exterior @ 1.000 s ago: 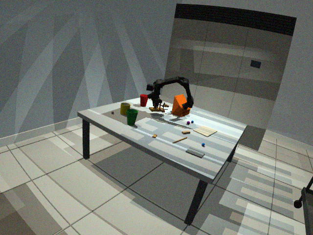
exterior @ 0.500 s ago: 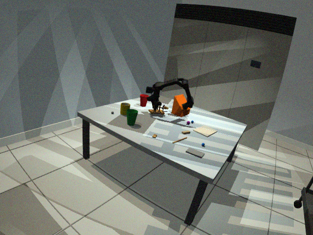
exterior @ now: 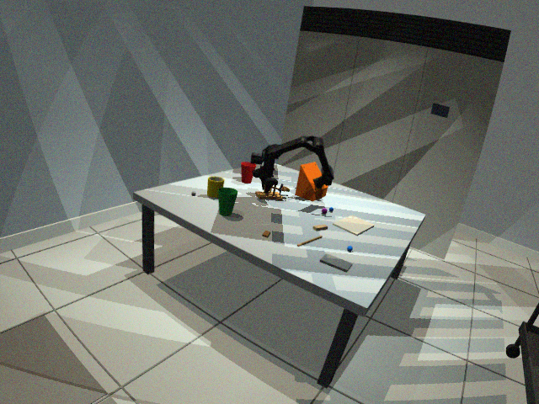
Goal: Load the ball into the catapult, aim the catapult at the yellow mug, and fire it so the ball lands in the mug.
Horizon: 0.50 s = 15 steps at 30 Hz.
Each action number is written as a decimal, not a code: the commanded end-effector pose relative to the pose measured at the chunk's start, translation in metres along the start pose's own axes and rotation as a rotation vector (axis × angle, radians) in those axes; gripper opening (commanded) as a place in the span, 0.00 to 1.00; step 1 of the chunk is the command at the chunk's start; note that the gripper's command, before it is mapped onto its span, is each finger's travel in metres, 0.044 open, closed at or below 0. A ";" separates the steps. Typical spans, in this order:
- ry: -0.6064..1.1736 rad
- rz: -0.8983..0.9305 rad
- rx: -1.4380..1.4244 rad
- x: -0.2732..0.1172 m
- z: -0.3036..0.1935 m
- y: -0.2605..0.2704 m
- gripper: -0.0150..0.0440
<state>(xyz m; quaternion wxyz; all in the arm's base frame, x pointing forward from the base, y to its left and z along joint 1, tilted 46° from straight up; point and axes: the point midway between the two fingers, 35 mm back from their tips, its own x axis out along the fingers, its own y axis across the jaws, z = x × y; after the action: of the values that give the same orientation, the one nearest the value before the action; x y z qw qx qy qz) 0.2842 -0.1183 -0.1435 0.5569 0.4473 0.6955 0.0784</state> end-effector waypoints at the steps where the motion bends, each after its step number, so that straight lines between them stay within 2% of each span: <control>1: -0.001 -0.001 -0.003 0.000 0.001 0.000 0.25; 4: -0.001 -0.001 -0.003 0.000 0.001 0.000 0.25; 15: -0.001 -0.001 -0.003 0.000 0.001 0.000 0.74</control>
<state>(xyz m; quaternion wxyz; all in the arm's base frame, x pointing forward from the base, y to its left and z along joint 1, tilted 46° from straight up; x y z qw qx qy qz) 0.2842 -0.1182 -0.1435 0.5569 0.4467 0.6958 0.0786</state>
